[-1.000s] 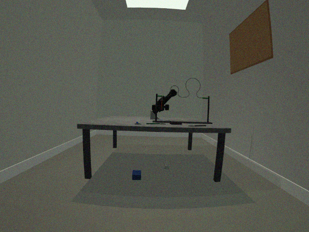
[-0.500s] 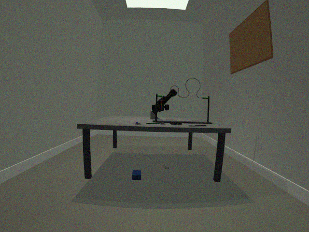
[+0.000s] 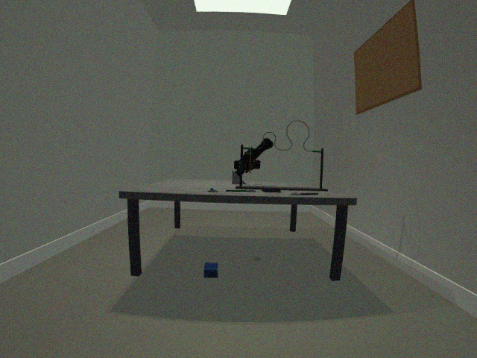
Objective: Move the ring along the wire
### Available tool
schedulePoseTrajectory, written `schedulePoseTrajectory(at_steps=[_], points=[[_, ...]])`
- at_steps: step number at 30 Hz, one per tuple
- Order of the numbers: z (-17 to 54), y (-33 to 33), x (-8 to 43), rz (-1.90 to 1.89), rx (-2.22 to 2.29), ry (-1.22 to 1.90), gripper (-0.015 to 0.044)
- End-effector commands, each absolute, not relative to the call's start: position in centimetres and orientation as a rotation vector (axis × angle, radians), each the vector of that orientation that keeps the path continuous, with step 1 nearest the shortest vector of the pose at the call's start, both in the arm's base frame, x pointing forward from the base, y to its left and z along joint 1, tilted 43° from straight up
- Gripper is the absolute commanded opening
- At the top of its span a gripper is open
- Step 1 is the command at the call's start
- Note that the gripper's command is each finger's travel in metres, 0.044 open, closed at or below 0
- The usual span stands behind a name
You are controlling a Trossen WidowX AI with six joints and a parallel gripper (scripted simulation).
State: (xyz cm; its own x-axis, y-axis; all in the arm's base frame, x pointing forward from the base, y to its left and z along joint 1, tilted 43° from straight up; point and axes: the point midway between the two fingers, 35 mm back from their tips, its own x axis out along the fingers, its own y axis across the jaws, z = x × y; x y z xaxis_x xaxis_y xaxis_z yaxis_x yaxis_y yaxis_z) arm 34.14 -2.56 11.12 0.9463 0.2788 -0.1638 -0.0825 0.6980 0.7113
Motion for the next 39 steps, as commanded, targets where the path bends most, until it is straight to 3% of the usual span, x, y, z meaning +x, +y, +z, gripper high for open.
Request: schedulePoseTrajectory(at_steps=[1,26,36,39], points=[[11.4,-2.9,33.1,0.206,0.77,0.267,0.016],[11.5,-3.3,31.1,0.204,0.773,0.267,0.016],[12.3,-4.7,26.4,0.199,0.777,0.267,0.0423],[12.3,-4.7,26.4,0.199,0.777,0.267,0.044]])
